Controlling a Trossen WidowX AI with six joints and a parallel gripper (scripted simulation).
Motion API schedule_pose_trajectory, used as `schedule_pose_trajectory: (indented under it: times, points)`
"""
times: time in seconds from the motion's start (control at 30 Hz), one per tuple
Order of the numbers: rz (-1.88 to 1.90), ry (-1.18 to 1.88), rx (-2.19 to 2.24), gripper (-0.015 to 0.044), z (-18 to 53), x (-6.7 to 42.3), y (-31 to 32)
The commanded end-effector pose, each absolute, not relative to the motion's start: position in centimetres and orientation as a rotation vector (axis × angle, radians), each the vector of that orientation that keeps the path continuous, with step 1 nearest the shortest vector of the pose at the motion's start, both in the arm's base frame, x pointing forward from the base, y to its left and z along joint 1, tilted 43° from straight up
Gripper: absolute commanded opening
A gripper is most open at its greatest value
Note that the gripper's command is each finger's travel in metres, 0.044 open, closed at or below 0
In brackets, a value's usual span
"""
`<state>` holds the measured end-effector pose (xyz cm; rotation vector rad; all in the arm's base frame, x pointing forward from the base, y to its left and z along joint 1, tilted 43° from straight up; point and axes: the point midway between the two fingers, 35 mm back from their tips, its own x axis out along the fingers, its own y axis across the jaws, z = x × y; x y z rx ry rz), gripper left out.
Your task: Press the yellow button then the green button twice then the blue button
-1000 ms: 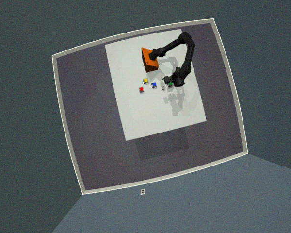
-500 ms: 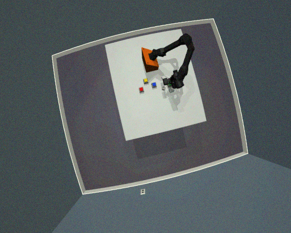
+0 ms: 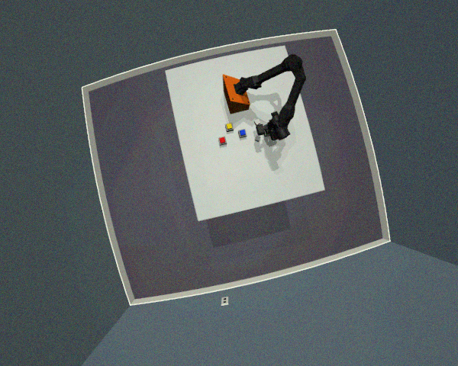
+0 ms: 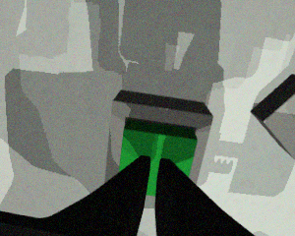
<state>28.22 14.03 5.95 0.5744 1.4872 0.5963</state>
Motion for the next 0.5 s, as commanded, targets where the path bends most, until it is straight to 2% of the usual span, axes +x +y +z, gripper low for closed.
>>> schedule_pose_trajectory:
  times: [0.0, 0.47]
  points:
    - [0.592, 1.498, 0.579, 0.0020, 5.32, 27.97, 14.46]
    - [0.593, 1.498, 0.579, 0.0020, 4.93, 27.93, 14.84]
